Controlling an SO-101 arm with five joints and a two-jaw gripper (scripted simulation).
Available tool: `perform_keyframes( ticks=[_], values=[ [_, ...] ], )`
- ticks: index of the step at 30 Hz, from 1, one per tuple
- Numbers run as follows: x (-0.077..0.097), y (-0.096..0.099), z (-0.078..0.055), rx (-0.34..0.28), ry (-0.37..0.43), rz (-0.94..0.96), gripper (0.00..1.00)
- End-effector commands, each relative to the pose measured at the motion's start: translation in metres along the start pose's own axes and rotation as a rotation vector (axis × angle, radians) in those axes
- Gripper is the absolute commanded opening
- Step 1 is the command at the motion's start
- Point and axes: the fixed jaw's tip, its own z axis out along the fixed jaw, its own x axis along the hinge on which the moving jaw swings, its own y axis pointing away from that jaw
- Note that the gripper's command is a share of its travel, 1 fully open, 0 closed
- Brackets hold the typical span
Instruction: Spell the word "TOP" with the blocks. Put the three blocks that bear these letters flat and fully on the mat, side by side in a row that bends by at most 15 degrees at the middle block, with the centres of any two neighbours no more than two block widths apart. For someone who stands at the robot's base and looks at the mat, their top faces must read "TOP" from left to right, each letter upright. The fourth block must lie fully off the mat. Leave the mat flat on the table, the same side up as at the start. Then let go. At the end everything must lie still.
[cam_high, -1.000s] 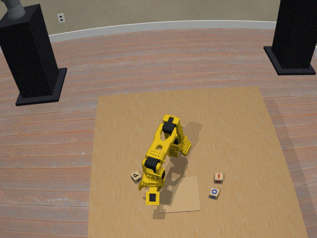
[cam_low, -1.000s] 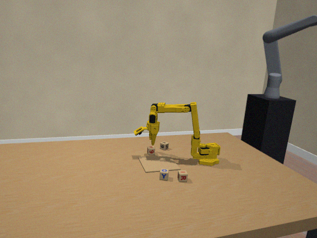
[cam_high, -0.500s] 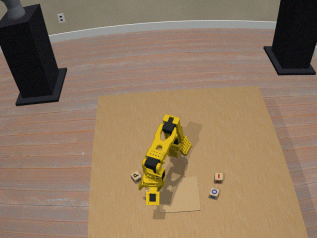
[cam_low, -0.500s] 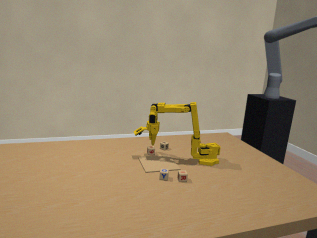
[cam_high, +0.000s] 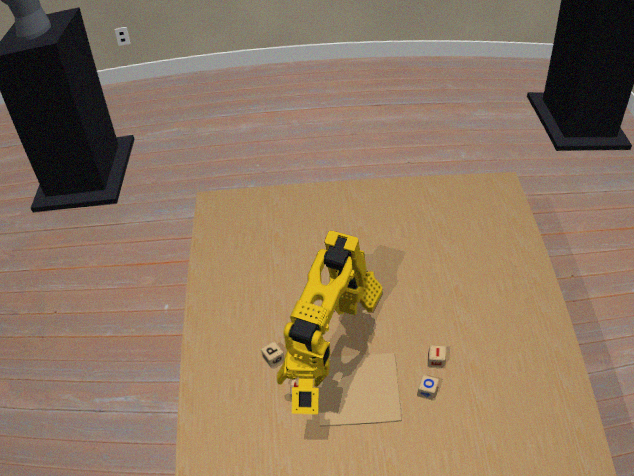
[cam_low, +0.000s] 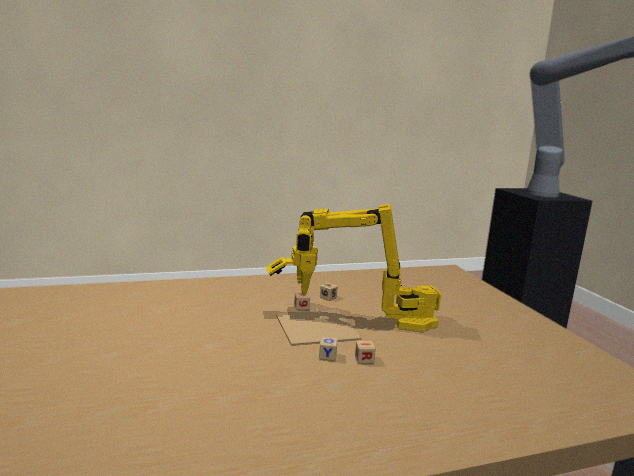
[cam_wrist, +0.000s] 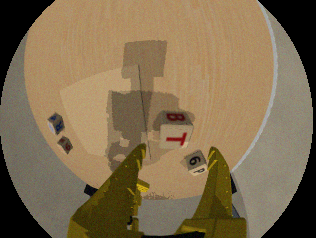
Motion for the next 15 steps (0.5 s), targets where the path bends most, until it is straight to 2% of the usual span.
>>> perform_keyframes(
  ticks=[1, 10, 15],
  values=[
    [-0.011, -0.002, -0.009, 0.031, -0.093, -0.011, 0.35],
    [-0.012, -0.003, 0.005, 0.031, -0.093, -0.011, 0.35],
    [-0.012, -0.003, 0.008, 0.031, -0.093, -0.011, 0.35]
  ],
)
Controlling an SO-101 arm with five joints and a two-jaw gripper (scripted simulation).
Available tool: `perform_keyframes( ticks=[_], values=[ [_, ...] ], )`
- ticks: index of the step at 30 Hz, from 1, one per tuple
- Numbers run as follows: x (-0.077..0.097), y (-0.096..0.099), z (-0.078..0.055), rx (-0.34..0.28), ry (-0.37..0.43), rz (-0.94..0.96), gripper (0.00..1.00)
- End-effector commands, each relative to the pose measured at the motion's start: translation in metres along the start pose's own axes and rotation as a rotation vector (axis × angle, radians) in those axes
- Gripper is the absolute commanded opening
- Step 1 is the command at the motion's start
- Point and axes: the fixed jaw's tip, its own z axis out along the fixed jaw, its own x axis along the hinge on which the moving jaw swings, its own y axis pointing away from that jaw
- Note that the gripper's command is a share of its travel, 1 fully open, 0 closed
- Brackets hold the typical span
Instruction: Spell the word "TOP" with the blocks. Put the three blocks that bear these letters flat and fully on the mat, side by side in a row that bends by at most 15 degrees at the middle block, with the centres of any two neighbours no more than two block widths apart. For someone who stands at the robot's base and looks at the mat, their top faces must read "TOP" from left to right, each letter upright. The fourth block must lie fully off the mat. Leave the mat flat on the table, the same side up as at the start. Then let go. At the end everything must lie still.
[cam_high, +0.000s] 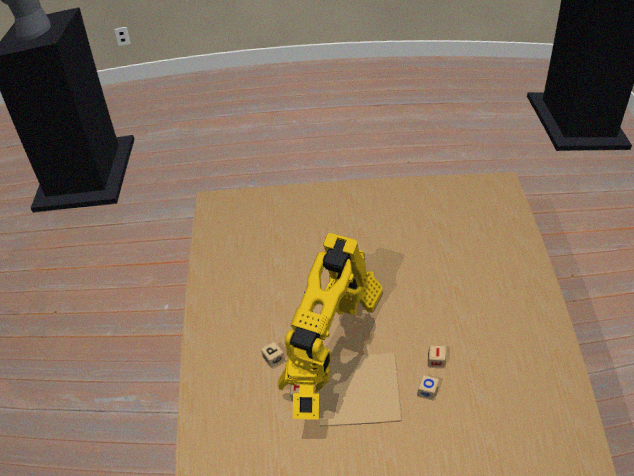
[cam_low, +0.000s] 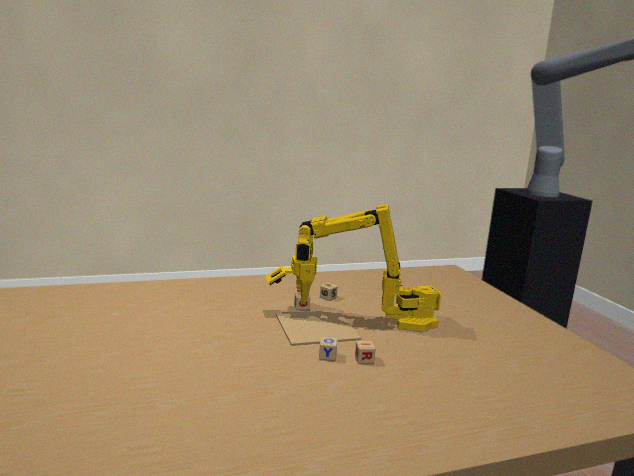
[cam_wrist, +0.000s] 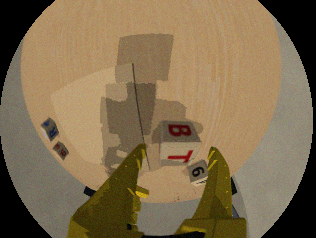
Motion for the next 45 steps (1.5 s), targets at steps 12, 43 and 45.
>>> perform_keyframes(
  ticks=[12, 43, 45],
  values=[
    [-0.0118, -0.0026, -0.0076, 0.031, -0.095, -0.011, 0.35],
    [-0.0117, -0.0105, -0.0077, 0.034, -0.094, -0.011, 0.22],
    [-0.0116, -0.0114, -0.0077, 0.035, -0.093, -0.011, 0.21]
  ],
)
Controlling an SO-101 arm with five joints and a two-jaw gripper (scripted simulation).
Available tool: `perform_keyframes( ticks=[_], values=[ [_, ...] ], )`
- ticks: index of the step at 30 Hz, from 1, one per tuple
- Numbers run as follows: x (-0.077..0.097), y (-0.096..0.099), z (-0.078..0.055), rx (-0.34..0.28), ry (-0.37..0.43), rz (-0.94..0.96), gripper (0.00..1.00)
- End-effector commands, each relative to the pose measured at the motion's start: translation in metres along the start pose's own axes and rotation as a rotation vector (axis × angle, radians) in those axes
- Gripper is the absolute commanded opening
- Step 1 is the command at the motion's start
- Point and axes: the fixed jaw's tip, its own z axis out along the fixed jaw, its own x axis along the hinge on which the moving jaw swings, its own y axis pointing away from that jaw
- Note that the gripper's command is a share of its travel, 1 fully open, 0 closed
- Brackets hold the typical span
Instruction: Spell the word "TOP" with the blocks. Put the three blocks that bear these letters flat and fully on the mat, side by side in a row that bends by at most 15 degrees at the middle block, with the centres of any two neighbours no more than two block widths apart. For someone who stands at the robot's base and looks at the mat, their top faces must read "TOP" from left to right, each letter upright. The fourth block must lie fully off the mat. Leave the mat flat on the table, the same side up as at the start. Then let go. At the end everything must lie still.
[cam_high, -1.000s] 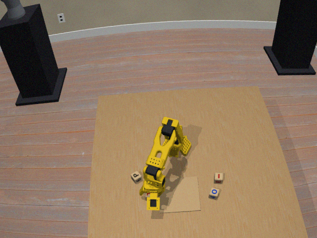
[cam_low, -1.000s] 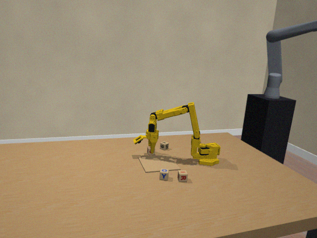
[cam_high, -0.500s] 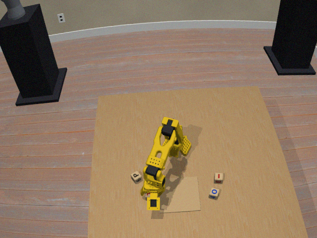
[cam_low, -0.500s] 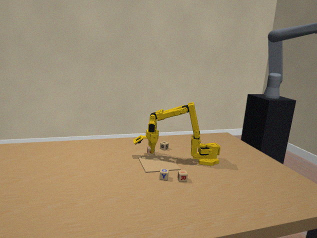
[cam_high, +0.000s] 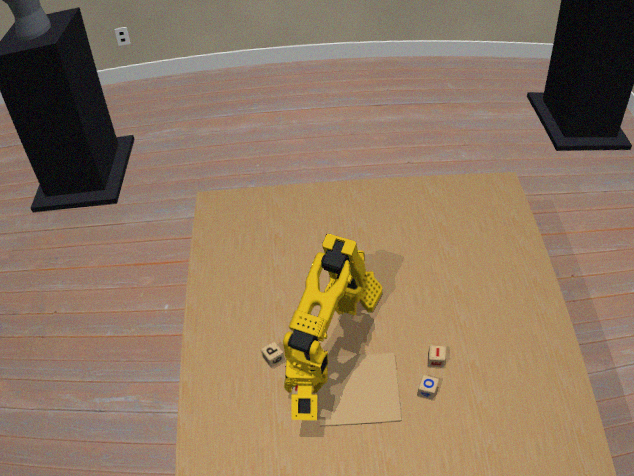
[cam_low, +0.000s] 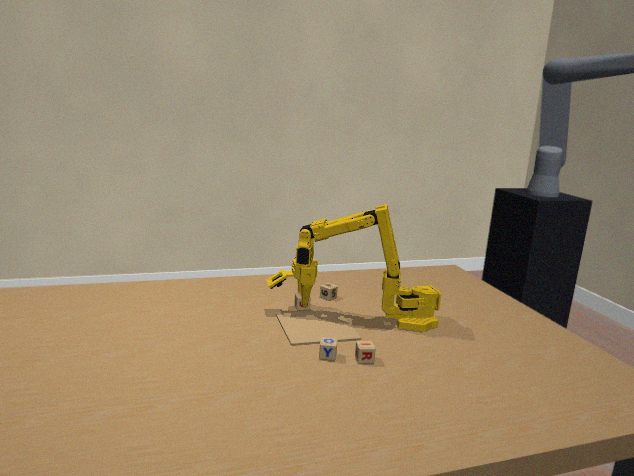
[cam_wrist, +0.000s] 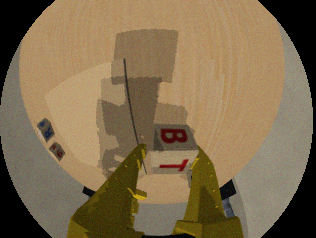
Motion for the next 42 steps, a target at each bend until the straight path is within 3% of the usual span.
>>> perform_keyframes(
  ticks=[1, 22, 32, 42],
  values=[
    [-0.0142, -0.0081, -0.017, 0.036, -0.096, -0.001, 0.2],
    [-0.014, -0.0106, -0.017, 0.037, -0.096, -0.001, 0.16],
    [-0.014, -0.0106, -0.017, 0.037, -0.096, -0.001, 0.01],
    [-0.0141, -0.0105, -0.0188, 0.037, -0.096, -0.001, 0.0]
  ],
)
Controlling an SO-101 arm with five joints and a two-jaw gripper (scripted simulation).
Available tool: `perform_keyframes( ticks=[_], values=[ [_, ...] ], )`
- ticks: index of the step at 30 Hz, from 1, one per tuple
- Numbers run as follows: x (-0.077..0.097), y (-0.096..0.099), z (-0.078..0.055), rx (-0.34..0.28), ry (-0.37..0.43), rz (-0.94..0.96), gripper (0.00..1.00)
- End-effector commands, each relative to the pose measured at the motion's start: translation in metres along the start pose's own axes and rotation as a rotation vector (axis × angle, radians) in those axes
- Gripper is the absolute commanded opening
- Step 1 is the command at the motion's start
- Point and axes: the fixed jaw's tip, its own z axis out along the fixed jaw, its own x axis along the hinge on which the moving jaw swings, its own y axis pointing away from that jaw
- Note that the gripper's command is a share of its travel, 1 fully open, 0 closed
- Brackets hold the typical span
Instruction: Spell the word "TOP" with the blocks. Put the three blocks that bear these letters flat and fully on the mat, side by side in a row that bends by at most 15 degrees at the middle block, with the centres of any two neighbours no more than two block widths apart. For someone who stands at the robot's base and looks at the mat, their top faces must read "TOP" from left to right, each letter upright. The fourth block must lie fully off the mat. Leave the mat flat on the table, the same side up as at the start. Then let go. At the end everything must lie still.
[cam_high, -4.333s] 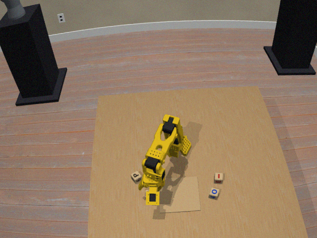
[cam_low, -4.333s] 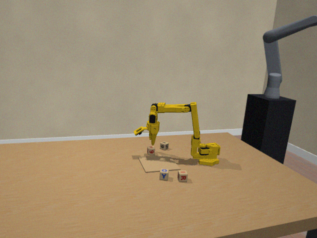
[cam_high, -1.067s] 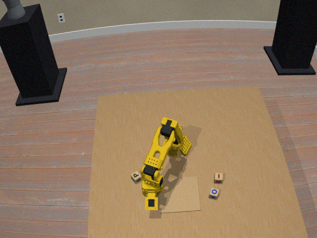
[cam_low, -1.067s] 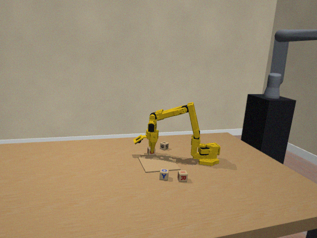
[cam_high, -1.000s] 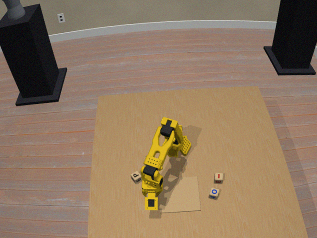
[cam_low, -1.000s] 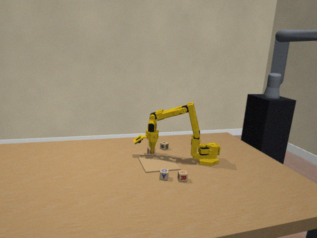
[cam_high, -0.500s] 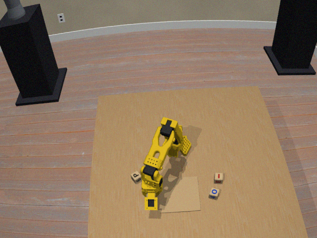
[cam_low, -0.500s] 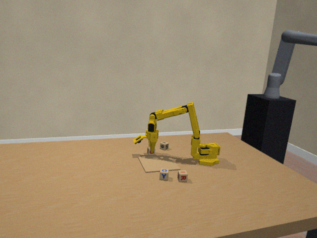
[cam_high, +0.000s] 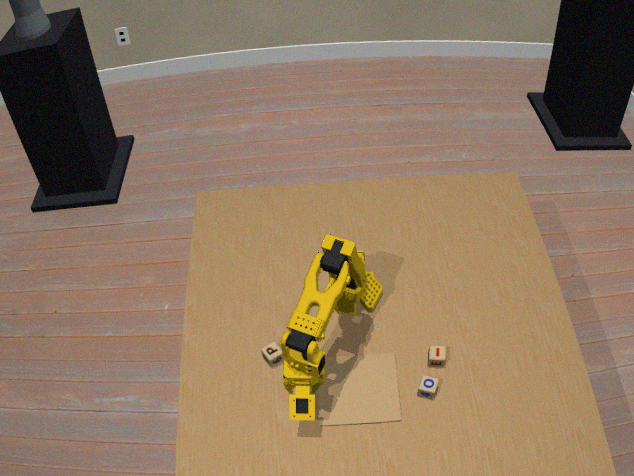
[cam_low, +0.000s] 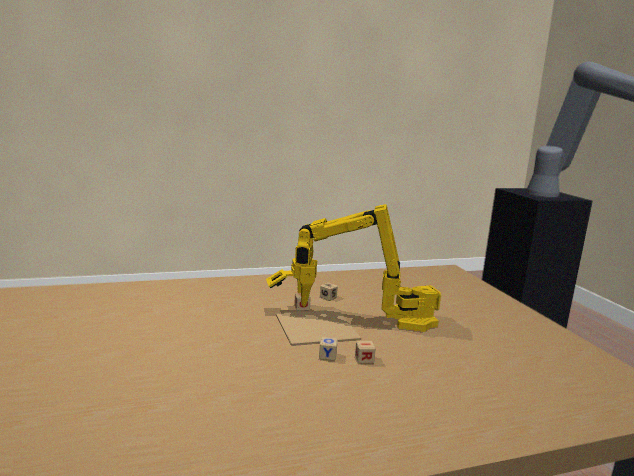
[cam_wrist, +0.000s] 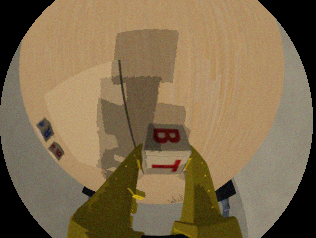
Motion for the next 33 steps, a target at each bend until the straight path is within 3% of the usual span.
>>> perform_keyframes(
  ticks=[1, 20, 33],
  values=[
    [-0.014, -0.007, -0.02, 0.037, -0.094, 0.001, 0.0],
    [-0.01, -0.003, -0.063, 0.036, -0.095, 0.001, 0.0],
    [-0.01, -0.001, -0.067, 0.036, -0.095, -0.009, 0.0]
  ],
)
